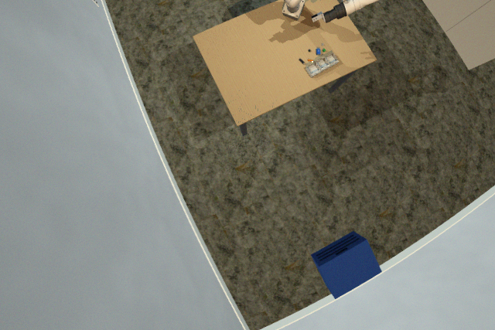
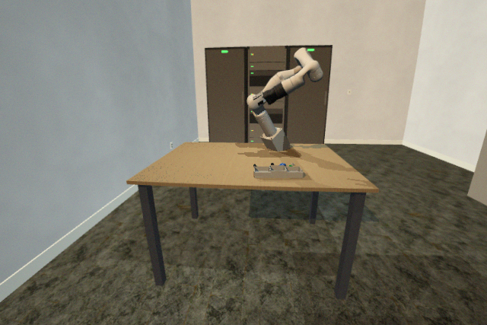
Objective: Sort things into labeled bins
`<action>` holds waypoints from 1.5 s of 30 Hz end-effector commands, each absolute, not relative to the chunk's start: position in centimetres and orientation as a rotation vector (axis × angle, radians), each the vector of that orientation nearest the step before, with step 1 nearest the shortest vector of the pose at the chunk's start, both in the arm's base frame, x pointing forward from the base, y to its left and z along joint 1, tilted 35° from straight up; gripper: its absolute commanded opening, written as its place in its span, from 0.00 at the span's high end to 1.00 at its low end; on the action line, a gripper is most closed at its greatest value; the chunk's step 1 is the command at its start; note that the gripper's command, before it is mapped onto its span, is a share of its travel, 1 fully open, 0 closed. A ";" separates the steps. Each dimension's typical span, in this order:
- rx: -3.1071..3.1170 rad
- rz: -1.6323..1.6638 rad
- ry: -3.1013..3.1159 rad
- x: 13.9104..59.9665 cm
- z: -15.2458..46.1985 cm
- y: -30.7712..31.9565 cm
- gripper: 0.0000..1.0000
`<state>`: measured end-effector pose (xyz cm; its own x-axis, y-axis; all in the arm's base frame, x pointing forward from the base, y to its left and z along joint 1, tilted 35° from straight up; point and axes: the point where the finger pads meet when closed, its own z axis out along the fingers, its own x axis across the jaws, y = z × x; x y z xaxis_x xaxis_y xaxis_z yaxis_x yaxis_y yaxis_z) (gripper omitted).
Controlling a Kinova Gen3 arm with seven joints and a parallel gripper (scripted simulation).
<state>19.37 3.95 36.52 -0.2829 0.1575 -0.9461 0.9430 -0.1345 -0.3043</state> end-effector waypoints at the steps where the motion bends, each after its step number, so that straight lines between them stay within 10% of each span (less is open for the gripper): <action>1: 1.274 -1.484 1.458 19.4 36.5 4.0 0.00; 17: 1.274 -1.484 1.458 19.4 36.5 4.0 0.00; 18: 1.274 -1.484 1.458 19.6 35.9 3.6 0.69; 45: 1.364 -1.476 1.513 23.9 21.0 -4.9 0.69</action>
<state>24.73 -3.79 21.47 -0.2801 0.2216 -0.9340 0.9412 -0.1283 -0.3127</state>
